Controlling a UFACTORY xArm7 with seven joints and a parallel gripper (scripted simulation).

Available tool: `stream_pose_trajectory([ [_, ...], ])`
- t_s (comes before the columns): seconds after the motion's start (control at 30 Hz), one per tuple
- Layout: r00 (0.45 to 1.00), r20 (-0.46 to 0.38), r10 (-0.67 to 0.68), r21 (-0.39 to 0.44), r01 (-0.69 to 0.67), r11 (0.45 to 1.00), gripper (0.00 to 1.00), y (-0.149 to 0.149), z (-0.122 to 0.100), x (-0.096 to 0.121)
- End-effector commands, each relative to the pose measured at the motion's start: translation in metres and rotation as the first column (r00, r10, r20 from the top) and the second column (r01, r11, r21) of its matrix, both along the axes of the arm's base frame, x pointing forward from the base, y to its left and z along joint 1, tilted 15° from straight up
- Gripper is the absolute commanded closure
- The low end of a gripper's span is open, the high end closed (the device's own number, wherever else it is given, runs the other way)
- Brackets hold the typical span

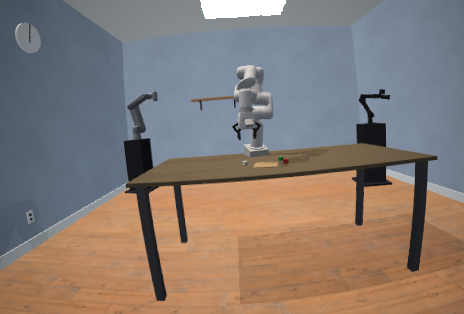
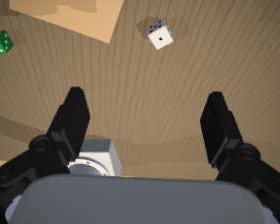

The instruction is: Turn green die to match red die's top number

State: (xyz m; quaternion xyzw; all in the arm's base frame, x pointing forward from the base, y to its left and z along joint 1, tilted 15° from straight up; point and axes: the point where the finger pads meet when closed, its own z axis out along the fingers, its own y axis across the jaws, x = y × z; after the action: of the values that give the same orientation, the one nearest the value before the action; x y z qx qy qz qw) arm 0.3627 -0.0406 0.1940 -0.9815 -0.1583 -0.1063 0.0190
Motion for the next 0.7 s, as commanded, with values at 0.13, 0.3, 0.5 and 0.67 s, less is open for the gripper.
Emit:
stream_pose_trajectory([
  [0.13, 0.987, 0.022, -0.160, 0.068, 0.158, 0.985, 0.00, -0.0251, -0.0057, 0.0180],
  [0.3, 0.987, 0.022, -0.160, 0.068, 0.158, 0.985, 0.00, -0.0251, -0.0057, 0.0180],
  [0.5, 0.987, 0.022, -0.160, 0.068, 0.158, 0.985, 0.00, -0.0251, -0.0057, 0.0180],
  [0.67, 0.987, 0.022, -0.160, 0.068, 0.158, 0.985, 0.00, -0.0251, -0.0057, 0.0180],
])
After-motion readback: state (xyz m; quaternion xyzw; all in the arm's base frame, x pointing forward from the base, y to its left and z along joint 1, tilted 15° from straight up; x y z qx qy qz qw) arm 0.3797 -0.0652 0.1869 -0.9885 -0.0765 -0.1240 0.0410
